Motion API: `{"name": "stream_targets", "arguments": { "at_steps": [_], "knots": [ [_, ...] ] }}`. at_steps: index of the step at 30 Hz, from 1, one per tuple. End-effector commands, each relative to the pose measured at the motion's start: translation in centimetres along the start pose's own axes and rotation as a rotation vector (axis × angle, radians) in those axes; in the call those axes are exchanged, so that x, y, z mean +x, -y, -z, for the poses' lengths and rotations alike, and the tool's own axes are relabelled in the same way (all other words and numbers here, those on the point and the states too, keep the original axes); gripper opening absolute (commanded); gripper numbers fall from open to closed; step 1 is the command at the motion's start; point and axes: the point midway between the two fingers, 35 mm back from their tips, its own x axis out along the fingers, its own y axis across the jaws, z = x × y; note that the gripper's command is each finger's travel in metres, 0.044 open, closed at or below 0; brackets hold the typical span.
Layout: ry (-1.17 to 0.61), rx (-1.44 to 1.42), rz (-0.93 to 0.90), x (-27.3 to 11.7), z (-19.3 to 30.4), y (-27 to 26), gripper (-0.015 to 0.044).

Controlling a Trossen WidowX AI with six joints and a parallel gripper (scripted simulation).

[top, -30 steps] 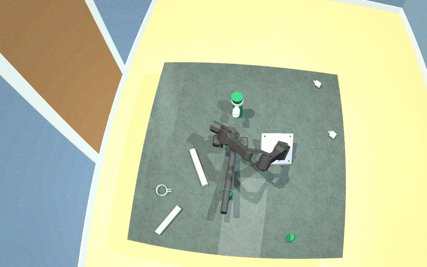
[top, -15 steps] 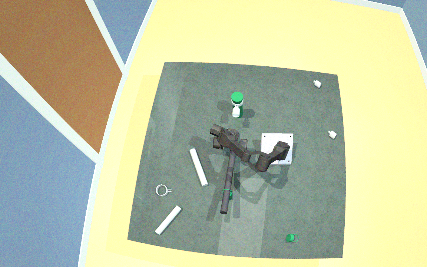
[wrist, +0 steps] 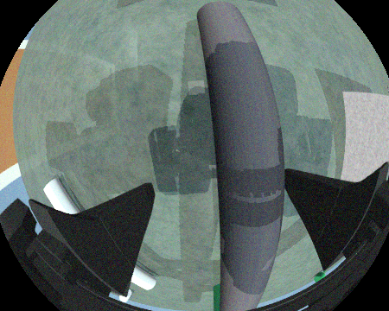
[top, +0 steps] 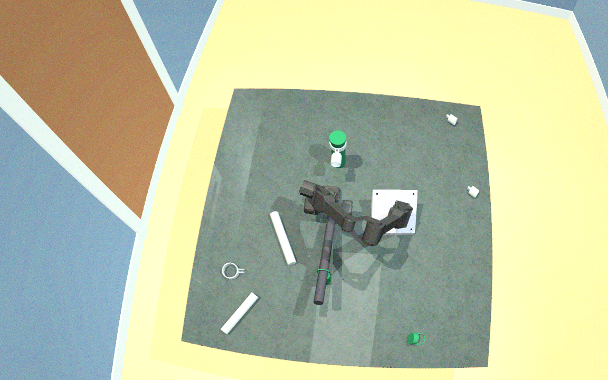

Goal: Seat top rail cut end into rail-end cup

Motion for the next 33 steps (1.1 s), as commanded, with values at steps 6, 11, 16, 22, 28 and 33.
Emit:
{"name": "stream_targets", "arguments": {
  "at_steps": [6, 11, 16, 22, 28, 33],
  "knots": [
    [-0.008, 0.009, 0.008, 0.46, 0.03, 0.32, 0.0282],
    [-0.008, 0.009, 0.008, 0.46, 0.03, 0.32, 0.0249],
    [-0.008, 0.009, 0.008, 0.46, 0.03, 0.32, 0.0216],
    [-0.008, 0.009, 0.008, 0.46, 0.03, 0.32, 0.0176],
    [-0.008, 0.009, 0.008, 0.46, 0.03, 0.32, 0.0136],
    [-0.008, 0.009, 0.008, 0.03, -0.03, 0.33, 0.0024]
  ]
}}
